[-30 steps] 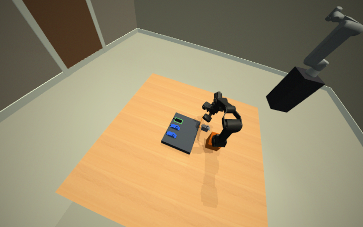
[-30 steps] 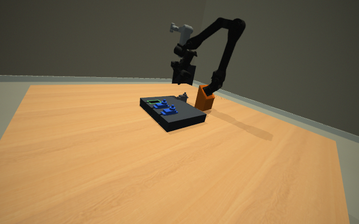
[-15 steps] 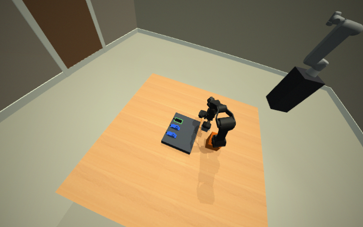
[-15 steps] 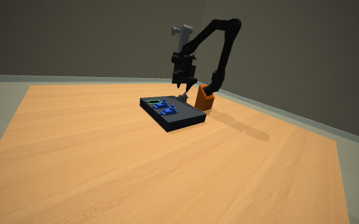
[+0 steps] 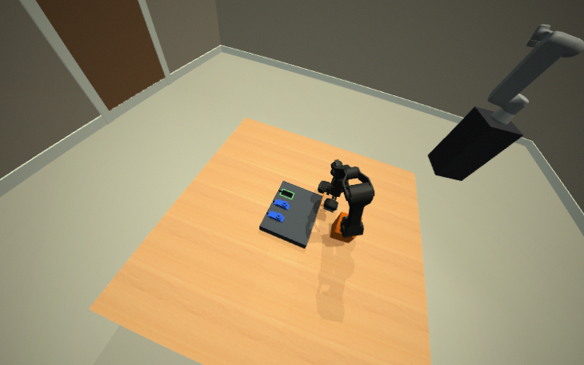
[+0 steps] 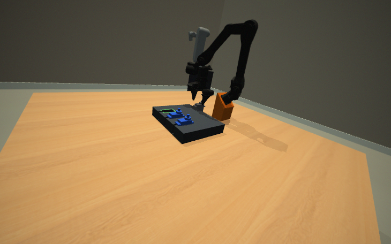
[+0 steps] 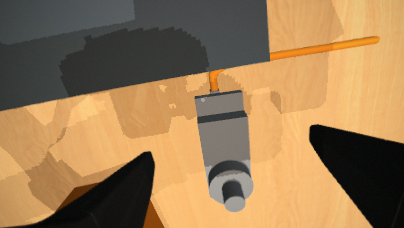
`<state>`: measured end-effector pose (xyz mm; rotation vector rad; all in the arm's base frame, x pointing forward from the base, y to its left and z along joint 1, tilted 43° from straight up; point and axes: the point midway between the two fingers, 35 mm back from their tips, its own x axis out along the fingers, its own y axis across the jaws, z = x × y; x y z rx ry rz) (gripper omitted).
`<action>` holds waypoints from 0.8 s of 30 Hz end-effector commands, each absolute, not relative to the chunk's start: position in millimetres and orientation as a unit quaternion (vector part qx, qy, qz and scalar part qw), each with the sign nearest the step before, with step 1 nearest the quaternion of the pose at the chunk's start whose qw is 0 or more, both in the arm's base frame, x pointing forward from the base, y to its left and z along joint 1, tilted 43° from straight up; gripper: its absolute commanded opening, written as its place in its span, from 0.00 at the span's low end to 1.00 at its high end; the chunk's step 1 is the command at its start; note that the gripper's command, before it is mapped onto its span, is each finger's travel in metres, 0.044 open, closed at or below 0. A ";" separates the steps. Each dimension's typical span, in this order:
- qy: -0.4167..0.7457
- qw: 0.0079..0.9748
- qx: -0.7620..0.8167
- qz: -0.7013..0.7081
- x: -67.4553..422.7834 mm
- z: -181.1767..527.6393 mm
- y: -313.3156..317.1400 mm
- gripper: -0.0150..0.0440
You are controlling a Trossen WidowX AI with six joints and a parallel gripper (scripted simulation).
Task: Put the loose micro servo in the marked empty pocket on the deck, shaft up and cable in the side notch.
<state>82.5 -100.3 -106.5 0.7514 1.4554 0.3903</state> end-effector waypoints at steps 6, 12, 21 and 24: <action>0.644 0.664 0.336 0.175 83.9 -116.4 -88.9 1.00; 0.644 0.664 0.336 0.175 84.2 -119.2 -86.2 0.91; 0.644 0.664 0.336 0.175 84.2 -119.2 -86.2 0.51; 0.644 0.664 0.336 0.175 84.2 -119.2 -86.2 0.44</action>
